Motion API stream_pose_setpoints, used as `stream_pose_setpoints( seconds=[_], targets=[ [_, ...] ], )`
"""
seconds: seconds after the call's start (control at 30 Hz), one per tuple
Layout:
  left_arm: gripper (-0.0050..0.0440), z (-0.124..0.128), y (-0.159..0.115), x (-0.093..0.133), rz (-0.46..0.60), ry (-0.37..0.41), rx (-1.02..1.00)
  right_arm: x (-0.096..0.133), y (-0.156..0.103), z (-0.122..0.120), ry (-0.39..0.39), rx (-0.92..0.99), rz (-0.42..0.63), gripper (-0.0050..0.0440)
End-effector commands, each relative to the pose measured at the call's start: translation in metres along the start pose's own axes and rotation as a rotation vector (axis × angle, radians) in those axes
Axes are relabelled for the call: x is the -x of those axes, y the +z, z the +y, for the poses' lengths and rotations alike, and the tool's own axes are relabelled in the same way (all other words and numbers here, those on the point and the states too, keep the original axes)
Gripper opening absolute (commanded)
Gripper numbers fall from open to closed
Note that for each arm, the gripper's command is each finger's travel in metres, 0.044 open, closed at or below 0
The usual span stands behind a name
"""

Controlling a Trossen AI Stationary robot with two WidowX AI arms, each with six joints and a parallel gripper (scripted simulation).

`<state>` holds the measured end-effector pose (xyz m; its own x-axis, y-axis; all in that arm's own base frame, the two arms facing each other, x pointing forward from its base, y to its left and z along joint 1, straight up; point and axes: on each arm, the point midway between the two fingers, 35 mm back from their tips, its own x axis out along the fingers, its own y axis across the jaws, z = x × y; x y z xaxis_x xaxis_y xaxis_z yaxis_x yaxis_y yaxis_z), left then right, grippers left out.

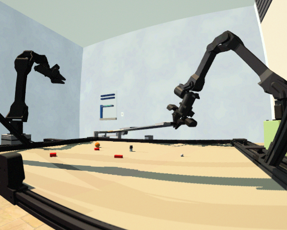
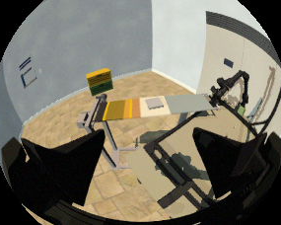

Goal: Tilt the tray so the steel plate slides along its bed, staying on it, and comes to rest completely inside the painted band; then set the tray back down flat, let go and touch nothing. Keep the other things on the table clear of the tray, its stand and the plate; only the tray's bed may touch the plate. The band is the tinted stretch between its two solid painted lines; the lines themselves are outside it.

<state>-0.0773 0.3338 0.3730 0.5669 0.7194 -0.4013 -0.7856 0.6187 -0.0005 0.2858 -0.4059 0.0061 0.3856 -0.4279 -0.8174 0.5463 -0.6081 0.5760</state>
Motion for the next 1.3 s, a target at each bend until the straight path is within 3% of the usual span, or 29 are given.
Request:
stream_pose_setpoints(
  seconds=[0.0, 1.27],
  targets=[
    [0.044, -0.001, 0.001, 0.0, -0.003, -0.002, -0.001, 0.018, 0.001, 0.016, 0.039, -0.001, -0.002, 0.0],
    [0.044, -0.001, 0.001, 0.0, -0.003, -0.002, -0.001, 0.037, 0.001, 0.034, 0.064, -0.001, -0.002, 0.0]
  ],
)
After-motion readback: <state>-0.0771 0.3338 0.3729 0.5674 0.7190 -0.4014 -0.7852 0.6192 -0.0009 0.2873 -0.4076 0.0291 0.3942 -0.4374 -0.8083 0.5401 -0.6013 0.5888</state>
